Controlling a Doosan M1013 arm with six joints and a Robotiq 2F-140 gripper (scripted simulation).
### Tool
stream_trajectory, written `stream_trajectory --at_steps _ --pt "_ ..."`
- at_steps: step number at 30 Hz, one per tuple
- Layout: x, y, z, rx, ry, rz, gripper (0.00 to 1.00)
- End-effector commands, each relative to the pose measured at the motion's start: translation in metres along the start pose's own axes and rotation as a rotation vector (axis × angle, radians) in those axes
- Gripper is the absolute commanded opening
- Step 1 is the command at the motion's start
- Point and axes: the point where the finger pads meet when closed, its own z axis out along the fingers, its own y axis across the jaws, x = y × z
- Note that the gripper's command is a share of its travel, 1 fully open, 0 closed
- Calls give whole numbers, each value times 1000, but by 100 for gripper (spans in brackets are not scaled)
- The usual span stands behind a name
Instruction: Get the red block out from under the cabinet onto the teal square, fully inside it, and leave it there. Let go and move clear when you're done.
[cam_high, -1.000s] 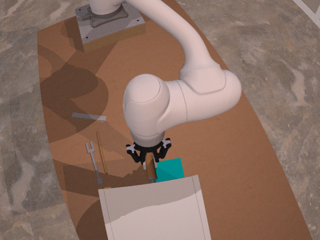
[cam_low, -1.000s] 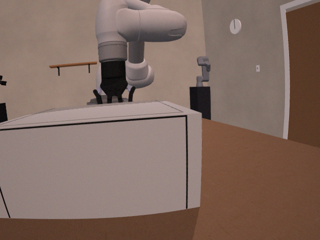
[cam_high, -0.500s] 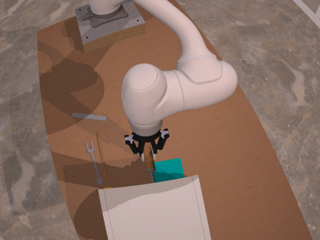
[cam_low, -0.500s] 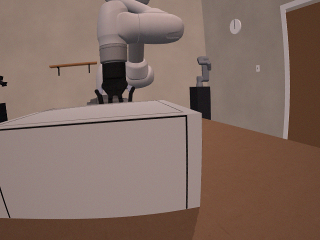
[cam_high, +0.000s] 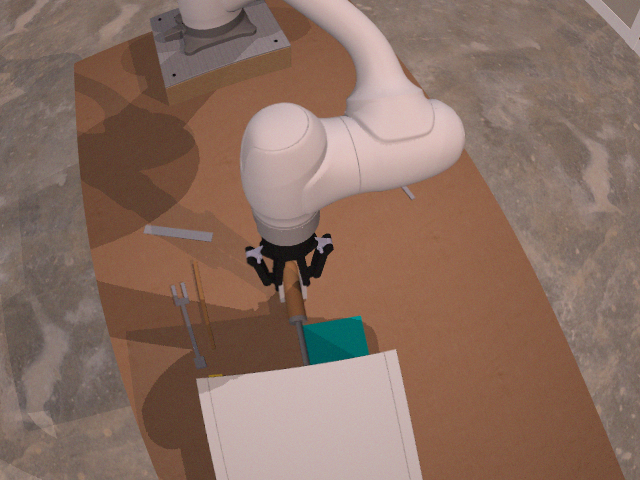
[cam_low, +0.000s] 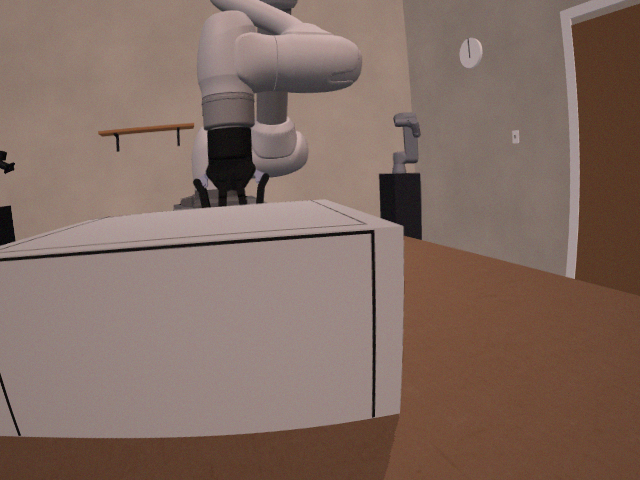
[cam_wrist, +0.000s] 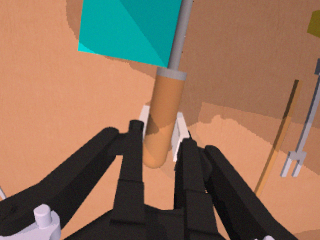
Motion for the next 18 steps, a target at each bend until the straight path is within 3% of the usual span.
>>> stream_trajectory --at_steps 1,18 --pt "-10 0 0 0 0 0 0" --pt "-56 0 0 0 0 0 0"
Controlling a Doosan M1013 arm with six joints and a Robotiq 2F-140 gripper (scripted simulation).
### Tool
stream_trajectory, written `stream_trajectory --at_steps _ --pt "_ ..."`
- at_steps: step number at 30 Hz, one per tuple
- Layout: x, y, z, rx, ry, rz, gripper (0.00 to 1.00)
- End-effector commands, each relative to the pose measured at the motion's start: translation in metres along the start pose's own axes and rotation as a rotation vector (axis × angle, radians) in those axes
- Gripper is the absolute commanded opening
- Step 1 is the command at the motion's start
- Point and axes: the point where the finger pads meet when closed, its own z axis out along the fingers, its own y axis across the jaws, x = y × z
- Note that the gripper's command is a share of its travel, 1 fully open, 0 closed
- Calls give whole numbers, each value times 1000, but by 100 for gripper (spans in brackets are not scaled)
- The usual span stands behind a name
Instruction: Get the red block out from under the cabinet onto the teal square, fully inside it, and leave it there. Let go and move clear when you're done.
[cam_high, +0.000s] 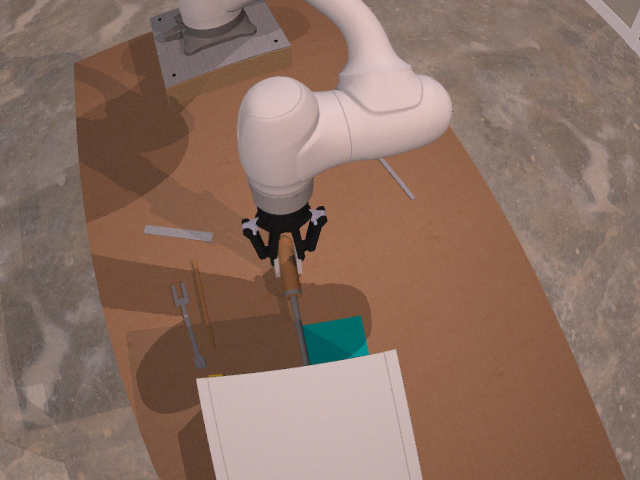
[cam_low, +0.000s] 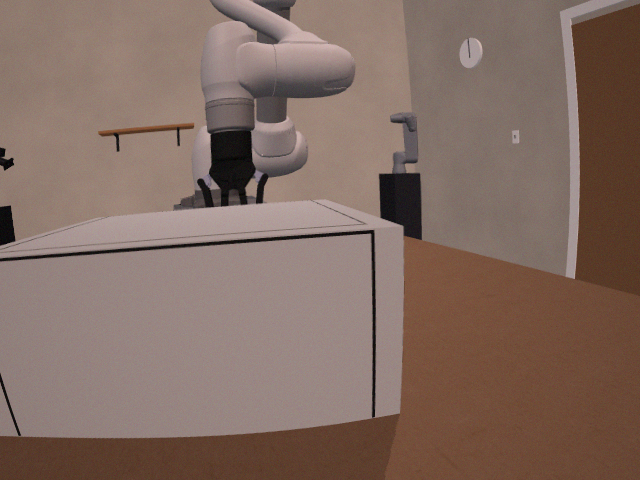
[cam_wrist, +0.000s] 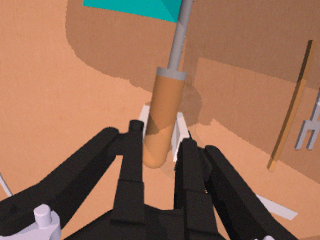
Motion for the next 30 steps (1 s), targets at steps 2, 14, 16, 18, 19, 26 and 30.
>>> stream_trajectory --at_steps 2,14,16,18,19,26,30 --pt "-13 0 0 0 0 0 0" --pt "-38 0 0 0 0 0 0" --pt "-43 0 0 0 0 0 0" --pt "-47 0 0 0 0 0 0" --pt "-49 0 0 0 0 0 0" --pt "-61 0 0 0 0 0 0" --pt "-65 0 0 0 0 0 0"
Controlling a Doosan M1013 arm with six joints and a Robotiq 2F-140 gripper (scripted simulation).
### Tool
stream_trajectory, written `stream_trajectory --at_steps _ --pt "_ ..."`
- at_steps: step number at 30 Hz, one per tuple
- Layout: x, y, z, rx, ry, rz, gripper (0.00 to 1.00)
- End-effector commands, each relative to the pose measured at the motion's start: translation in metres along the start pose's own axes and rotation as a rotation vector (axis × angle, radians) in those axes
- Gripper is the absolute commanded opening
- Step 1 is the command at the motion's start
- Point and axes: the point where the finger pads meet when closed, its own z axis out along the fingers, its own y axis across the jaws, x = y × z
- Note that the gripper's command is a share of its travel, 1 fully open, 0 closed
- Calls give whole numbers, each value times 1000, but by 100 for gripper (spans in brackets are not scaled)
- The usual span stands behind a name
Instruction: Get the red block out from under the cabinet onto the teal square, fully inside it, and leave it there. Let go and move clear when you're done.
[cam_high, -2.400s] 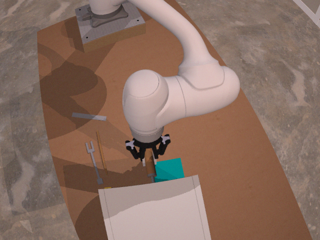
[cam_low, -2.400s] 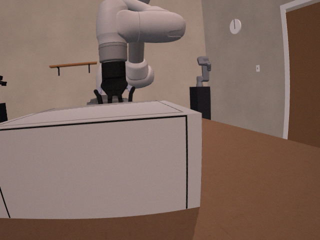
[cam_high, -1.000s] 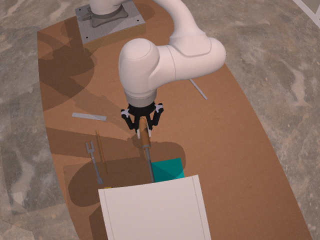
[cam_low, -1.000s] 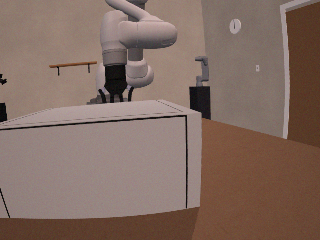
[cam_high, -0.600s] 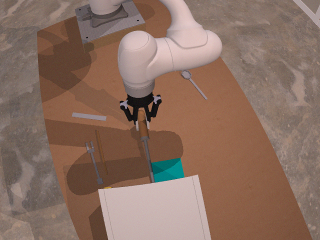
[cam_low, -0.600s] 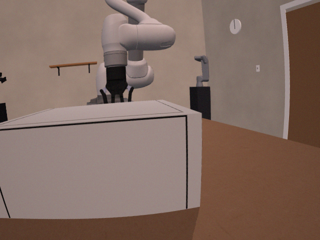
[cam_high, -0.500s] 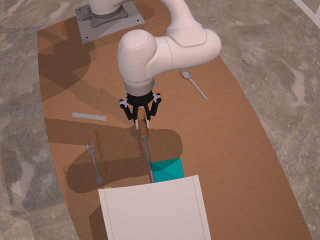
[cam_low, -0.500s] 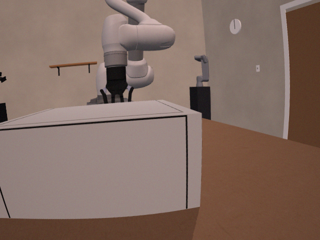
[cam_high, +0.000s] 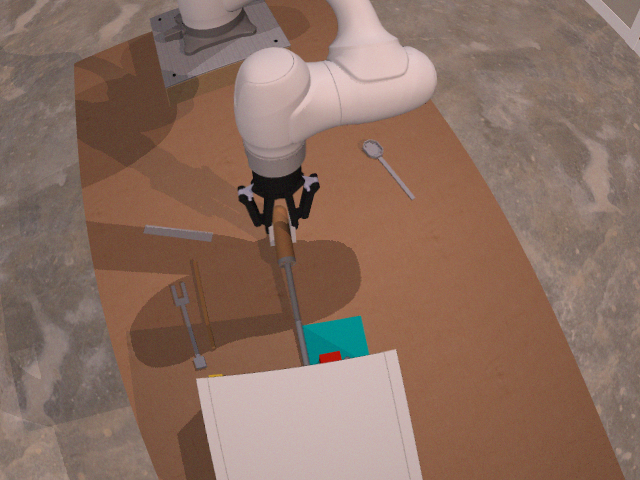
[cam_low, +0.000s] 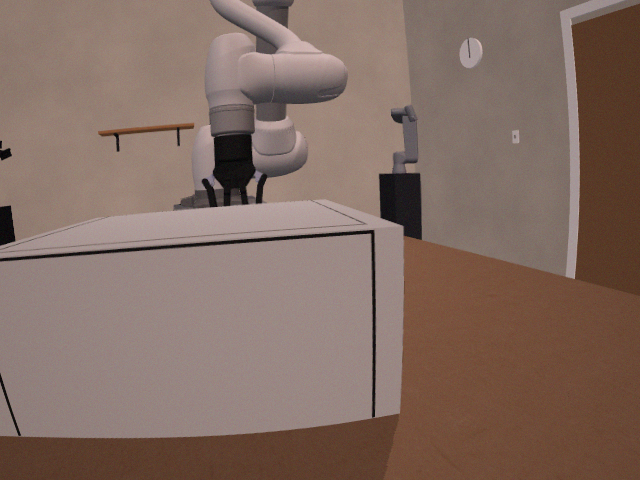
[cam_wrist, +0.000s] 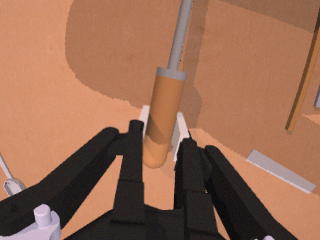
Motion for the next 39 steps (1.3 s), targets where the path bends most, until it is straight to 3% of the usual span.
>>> stream_trajectory --at_steps 1,39 --pt "-3 0 0 0 0 0 0" --pt "-14 0 0 0 0 0 0"
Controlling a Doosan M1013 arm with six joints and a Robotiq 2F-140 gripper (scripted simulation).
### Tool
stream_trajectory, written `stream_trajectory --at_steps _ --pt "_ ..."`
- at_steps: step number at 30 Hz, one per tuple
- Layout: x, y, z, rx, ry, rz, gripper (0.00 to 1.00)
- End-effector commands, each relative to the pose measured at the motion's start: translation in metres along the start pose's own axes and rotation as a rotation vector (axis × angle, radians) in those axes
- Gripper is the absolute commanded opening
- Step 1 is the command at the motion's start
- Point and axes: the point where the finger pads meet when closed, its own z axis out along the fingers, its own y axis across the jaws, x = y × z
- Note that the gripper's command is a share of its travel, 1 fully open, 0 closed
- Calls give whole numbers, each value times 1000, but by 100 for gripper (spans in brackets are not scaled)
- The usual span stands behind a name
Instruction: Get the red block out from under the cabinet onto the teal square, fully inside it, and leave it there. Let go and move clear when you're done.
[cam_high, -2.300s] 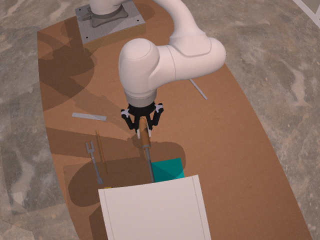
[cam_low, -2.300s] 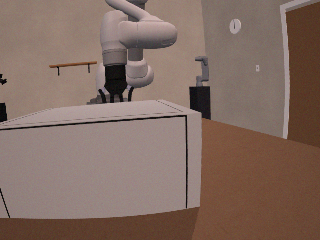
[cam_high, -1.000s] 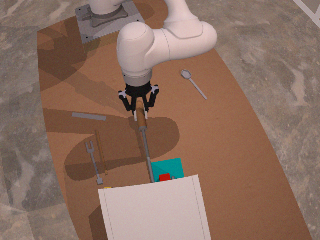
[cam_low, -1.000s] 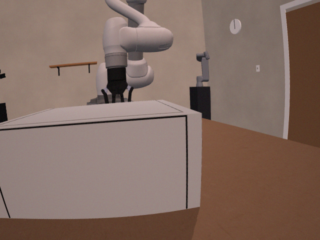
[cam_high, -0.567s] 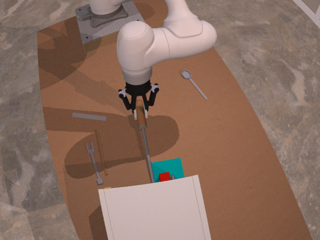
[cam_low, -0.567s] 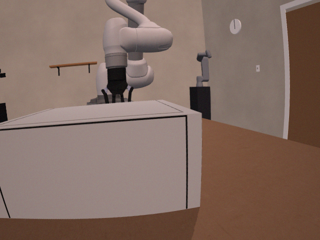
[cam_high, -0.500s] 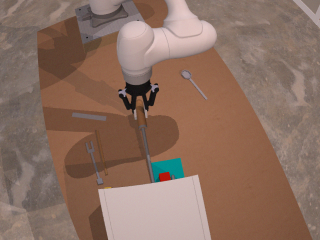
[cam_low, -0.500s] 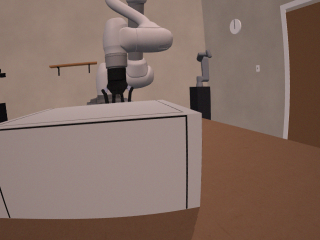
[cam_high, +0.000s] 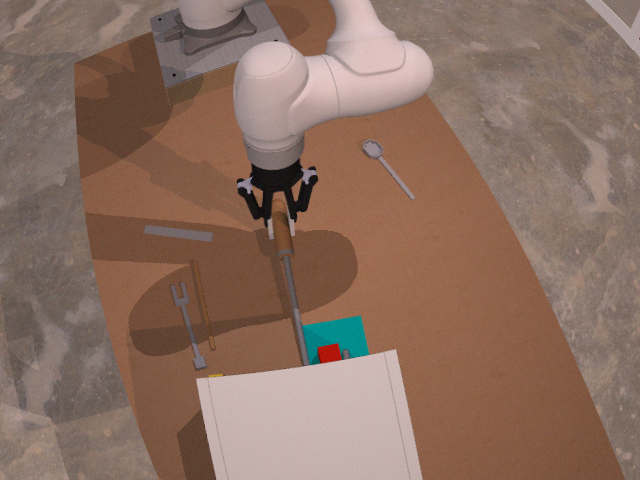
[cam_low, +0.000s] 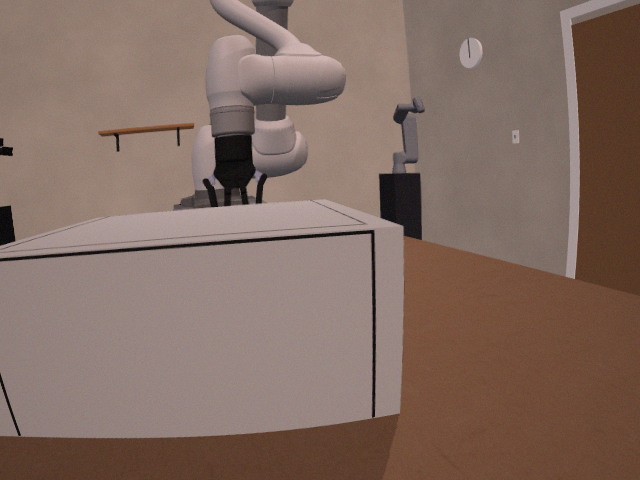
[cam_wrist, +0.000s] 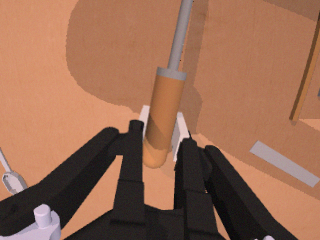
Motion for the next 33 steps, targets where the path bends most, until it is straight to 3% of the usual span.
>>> stream_trajectory --at_steps 1,33 --pt "0 0 0 0 0 0 0" --pt "-2 -3 0 0 0 0 0"
